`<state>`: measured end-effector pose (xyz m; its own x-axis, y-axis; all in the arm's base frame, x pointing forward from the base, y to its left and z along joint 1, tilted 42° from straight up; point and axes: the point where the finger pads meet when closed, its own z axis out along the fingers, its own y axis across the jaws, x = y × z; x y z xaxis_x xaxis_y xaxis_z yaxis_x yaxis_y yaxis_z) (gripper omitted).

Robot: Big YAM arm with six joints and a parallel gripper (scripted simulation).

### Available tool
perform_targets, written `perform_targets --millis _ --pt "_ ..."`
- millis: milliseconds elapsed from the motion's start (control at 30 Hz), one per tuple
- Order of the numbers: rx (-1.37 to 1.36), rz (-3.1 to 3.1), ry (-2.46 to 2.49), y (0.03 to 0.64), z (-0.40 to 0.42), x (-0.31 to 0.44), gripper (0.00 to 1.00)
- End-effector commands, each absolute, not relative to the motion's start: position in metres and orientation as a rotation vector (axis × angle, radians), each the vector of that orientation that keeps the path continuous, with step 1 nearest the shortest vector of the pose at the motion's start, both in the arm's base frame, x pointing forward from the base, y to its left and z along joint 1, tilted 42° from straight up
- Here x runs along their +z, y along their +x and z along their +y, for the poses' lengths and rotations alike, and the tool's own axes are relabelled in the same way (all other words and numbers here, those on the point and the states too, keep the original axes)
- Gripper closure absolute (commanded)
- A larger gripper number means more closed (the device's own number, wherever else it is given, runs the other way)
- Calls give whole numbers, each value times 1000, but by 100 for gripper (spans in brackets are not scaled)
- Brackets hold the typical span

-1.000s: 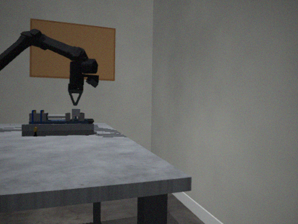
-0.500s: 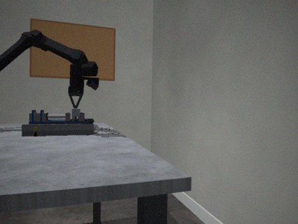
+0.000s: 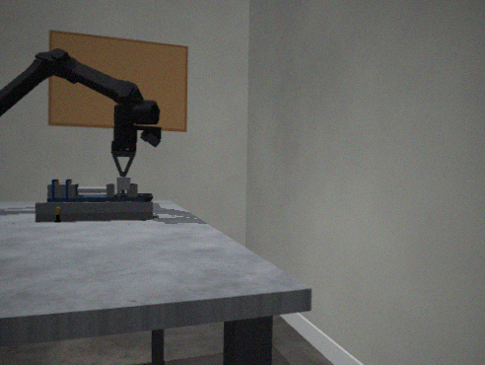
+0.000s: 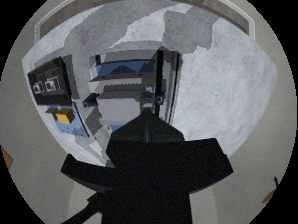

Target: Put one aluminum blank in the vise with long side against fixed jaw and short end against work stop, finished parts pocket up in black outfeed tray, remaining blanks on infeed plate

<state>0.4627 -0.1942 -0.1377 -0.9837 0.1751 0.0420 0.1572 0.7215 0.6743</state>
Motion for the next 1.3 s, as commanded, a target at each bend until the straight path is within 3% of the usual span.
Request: perform_targets --millis 0,1267 --pt "1125 2887 293 464 -197 -148 100" --pt "1103 2874 287 471 -208 -146 100"
